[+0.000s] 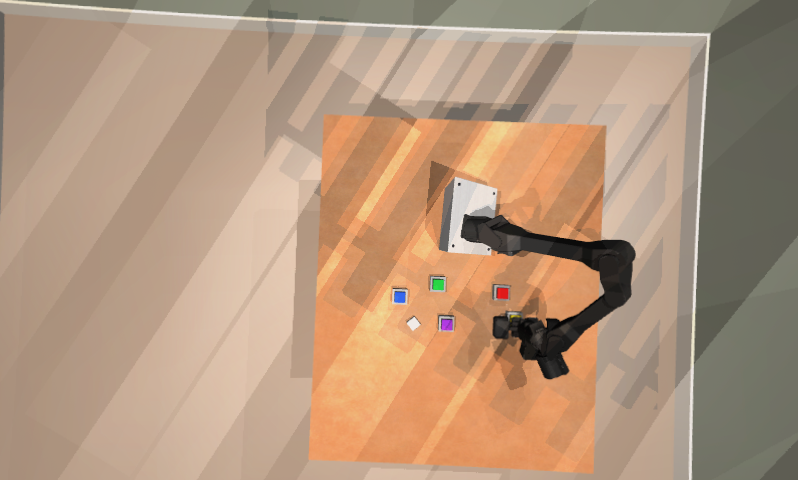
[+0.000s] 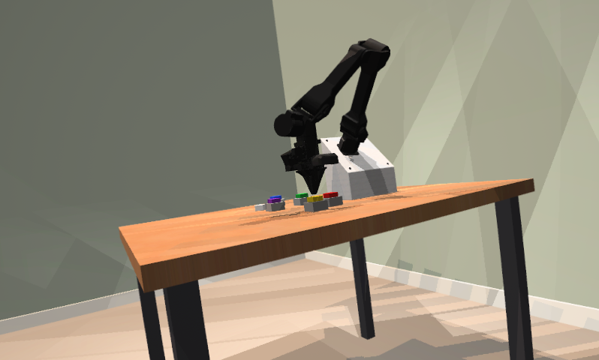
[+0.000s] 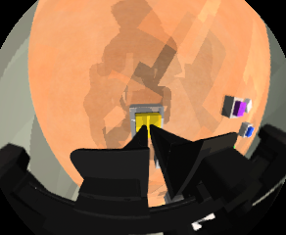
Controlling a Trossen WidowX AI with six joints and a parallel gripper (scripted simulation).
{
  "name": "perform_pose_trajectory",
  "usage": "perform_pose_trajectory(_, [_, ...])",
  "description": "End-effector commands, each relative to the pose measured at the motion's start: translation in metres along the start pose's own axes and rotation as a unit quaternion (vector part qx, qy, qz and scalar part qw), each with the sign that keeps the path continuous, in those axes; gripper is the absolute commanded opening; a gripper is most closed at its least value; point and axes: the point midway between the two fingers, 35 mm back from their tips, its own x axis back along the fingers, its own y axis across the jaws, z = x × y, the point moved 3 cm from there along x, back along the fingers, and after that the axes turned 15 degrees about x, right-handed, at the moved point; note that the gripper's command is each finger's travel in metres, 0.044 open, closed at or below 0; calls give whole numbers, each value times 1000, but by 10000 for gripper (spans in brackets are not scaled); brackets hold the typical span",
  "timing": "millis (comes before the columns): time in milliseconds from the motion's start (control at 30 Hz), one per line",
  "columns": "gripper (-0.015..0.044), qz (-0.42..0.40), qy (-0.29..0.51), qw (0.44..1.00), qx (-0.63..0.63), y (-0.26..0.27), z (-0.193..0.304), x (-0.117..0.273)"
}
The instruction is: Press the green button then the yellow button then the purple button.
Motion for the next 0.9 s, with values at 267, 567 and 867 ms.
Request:
perform_pose_trajectory(267, [20, 2, 3, 1000, -4, -1, 3, -15])
perform_pose_trajectory(567, [20, 2, 3, 1000, -4, -1, 3, -15])
perform_pose_trajectory(867, [20, 2, 2, 1000, -2, -1, 2, 9])
